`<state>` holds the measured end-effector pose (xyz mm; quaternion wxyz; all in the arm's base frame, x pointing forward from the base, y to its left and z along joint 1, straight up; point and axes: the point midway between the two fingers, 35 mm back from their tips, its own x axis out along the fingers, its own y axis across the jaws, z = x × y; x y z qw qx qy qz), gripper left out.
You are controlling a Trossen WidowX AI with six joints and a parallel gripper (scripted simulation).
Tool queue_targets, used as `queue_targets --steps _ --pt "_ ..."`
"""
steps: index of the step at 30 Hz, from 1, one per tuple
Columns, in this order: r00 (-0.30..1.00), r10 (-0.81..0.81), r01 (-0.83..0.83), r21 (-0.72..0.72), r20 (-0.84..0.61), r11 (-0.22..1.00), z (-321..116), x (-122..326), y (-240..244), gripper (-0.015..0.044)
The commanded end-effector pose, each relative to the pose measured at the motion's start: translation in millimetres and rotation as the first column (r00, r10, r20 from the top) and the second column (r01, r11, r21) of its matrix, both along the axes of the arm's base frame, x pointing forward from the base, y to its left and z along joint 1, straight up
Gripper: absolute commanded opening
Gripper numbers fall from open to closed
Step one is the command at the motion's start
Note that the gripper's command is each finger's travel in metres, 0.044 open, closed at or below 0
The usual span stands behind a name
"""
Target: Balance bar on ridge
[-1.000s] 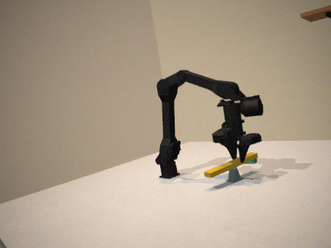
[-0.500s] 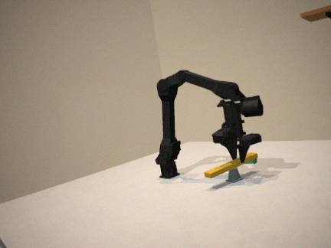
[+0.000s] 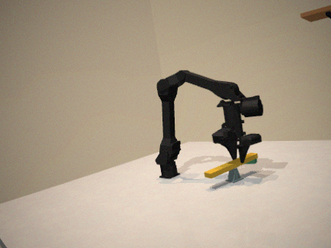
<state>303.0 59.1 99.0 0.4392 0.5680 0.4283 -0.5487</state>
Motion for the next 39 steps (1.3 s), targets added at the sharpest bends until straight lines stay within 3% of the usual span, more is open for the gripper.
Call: queue_targets --steps 1,39 --pt "1.0 0.0 0.0 0.002 0.001 1.0 -0.8 0.1 0.3 0.0" --pt "1.0 0.0 0.0 0.002 0.001 1.0 -4.0 -0.1 0.6 0.0"
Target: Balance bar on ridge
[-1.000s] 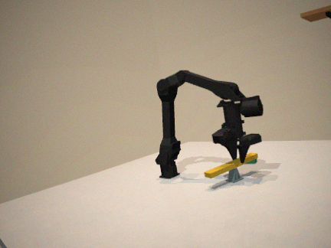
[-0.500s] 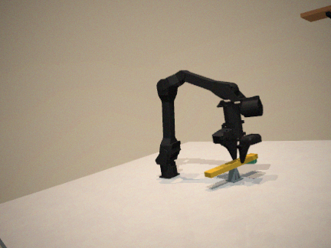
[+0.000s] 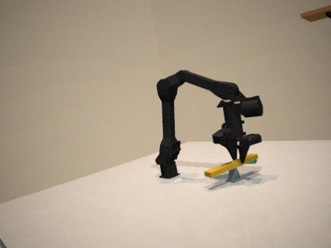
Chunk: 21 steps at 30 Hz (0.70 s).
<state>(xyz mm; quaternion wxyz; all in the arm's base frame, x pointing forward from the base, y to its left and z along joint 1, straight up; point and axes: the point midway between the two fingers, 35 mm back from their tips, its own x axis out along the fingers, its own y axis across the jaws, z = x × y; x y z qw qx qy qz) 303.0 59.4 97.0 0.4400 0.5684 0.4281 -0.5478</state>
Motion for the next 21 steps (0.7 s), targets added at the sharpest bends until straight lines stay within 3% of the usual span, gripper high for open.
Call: queue_targets --steps 1,21 --pt "1.0 -0.001 0.001 0.002 -0.002 1.0 -2.2 -0.1 0.3 0.0" --pt "1.0 0.001 -0.001 0.0 0.001 1.0 0.0 0.1 0.3 0.0"
